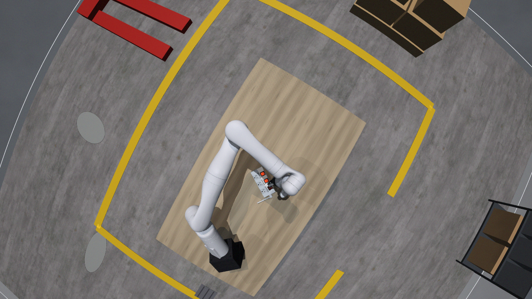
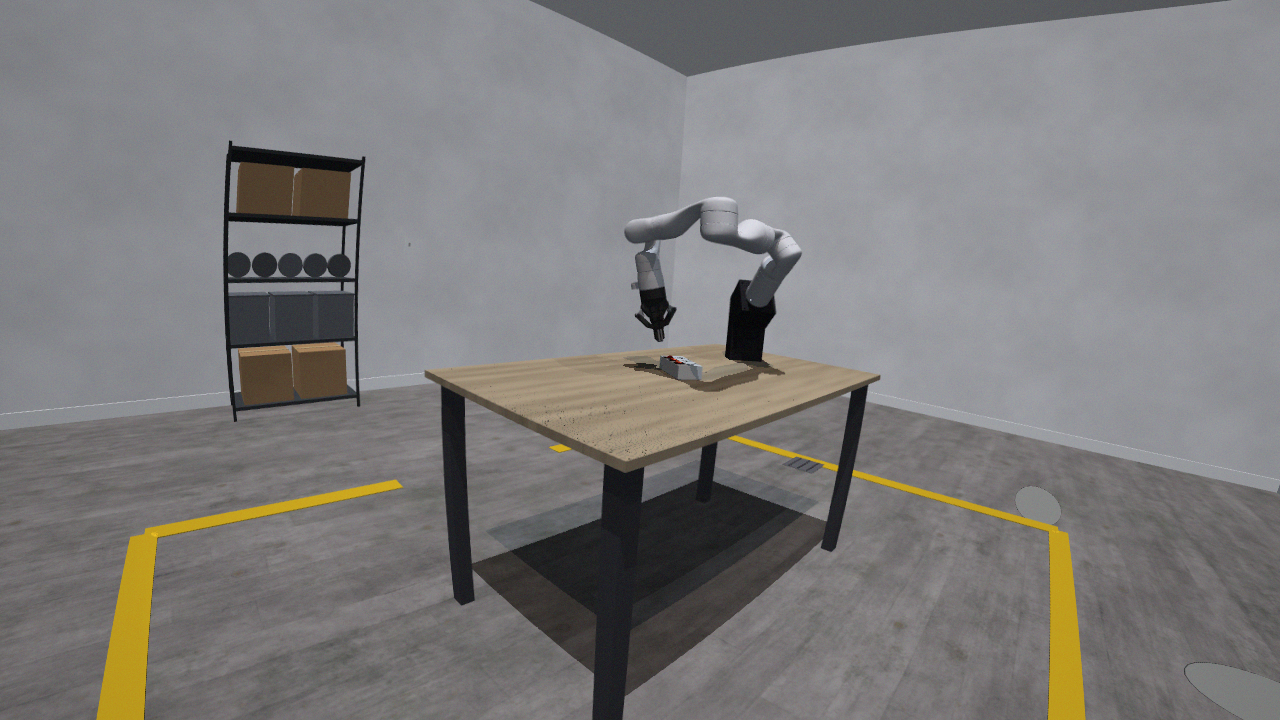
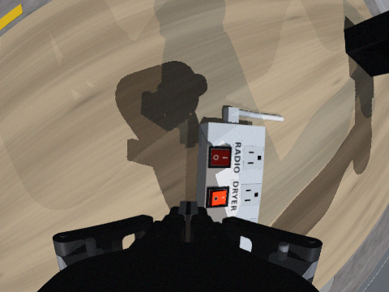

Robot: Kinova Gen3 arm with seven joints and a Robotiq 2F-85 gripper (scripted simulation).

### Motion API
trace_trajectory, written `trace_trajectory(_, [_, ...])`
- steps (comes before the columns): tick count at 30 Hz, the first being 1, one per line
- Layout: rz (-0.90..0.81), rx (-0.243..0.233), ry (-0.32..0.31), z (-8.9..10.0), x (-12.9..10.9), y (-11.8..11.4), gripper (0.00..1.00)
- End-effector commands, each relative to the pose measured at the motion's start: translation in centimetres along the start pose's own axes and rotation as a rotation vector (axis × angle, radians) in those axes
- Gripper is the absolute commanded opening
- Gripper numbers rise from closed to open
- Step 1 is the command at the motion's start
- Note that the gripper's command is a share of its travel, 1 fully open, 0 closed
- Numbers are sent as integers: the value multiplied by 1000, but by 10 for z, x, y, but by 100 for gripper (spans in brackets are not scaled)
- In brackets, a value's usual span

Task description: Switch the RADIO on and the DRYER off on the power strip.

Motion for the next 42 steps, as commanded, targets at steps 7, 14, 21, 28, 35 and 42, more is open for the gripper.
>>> trace_trajectory(7, [-35,-15,-2,0,1,0,0])
trace_trajectory(14, [-137,-54,-11,0,2,-1,0])
trace_trajectory(21, [-187,-73,-16,-1,3,-1,0])
trace_trajectory(28, [-238,-91,-22,-1,4,-1,0])
trace_trajectory(35, [-289,-109,-27,-1,4,-2,0])
trace_trajectory(42, [-339,-126,-33,-1,5,-2,0])
Point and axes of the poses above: the point where the finger pads meet when closed, its own z axis back along the fingers, its own y axis across the jaws, x = y × z, the point moved 10 cm from there along z, back along the fingers, and after that the axes turned 8 degrees about z, right-handed, at the moved point
